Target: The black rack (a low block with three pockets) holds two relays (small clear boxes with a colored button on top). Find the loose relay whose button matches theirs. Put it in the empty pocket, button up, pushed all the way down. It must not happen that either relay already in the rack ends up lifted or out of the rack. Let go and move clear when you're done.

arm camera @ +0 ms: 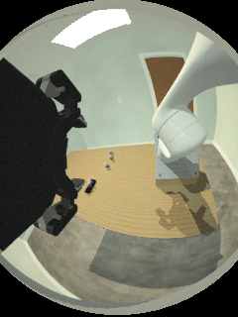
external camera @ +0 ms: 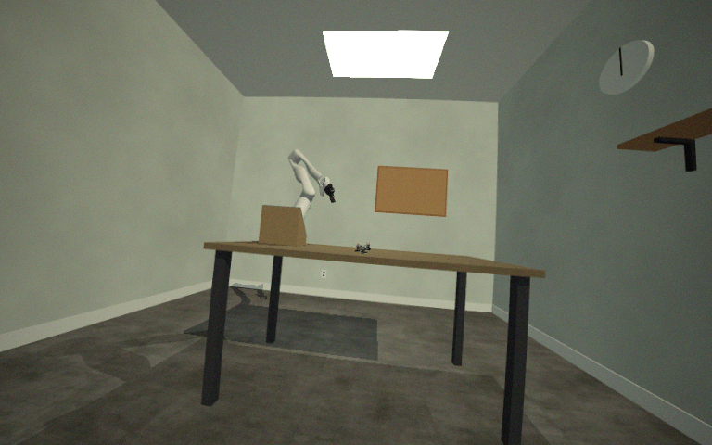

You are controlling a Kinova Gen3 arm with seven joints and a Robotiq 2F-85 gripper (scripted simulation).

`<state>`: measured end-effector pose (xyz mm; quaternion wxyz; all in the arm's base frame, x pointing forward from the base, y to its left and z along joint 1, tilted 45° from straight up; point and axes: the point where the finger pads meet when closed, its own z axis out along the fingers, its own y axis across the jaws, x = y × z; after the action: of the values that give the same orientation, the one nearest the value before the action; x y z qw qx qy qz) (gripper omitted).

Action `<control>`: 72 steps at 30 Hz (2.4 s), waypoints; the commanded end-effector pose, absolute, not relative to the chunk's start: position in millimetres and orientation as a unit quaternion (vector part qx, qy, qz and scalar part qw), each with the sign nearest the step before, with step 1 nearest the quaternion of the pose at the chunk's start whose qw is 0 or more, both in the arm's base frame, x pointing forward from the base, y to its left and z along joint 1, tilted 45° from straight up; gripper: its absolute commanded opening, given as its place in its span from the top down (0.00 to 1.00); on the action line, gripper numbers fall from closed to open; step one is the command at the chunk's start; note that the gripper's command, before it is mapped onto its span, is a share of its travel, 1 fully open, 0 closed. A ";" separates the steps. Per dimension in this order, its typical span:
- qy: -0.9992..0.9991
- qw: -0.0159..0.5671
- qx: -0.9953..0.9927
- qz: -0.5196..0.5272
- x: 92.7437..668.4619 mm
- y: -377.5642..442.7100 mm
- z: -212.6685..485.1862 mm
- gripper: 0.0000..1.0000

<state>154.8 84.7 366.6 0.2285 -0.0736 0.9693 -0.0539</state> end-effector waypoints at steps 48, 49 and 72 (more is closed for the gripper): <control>0.936 0.280 -0.208 0.047 197.1 93.3 412.4 0.00; 0.932 0.284 -0.218 0.055 200.7 93.1 415.5 0.00; 0.911 0.299 -0.267 0.098 222.8 91.6 429.1 0.00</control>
<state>221.8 88.4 424.8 0.2934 -0.2598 0.9156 0.0897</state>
